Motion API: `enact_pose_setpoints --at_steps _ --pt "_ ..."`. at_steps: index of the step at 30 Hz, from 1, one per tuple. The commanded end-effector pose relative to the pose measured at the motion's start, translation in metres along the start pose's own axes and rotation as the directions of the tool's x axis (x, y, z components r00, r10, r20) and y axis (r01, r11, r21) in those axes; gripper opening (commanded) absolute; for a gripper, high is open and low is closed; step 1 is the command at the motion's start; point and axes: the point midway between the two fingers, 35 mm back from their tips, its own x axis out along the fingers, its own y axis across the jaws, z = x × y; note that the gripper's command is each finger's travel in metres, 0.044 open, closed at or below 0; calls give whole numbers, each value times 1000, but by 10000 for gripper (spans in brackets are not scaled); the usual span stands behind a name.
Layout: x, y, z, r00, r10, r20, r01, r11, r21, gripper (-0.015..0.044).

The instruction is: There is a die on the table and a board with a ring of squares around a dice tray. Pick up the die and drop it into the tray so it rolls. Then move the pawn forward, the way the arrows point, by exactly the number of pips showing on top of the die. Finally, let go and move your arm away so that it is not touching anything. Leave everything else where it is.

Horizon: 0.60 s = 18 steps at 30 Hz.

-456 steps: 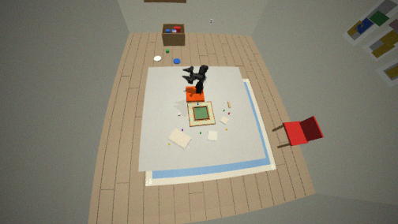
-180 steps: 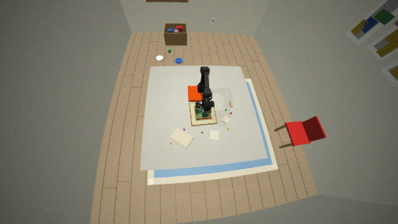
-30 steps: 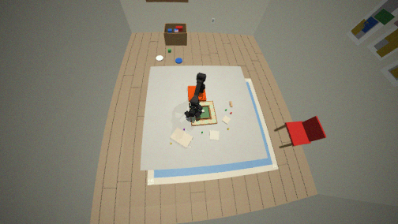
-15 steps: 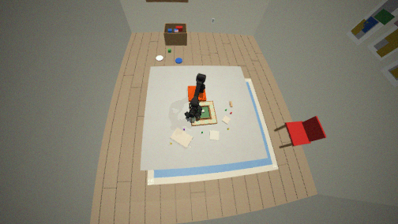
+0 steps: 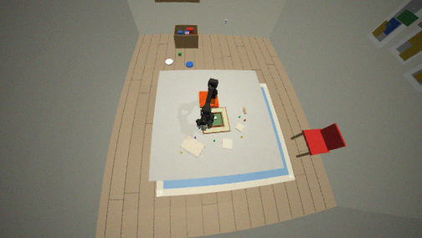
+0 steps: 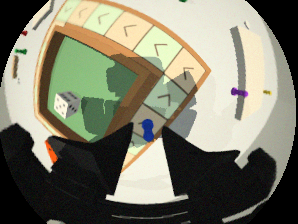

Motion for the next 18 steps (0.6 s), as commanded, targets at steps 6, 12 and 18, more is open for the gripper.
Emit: enact_pose_setpoints --at_steps 6,12,18 --pt "-50 0 1 1000 6 -12 -6 1000 -6 420" --pt "-64 18 -2 1000 7 -12 -7 999 51 440" --pt "-108 94 -26 1000 13 -13 -9 959 285 440"
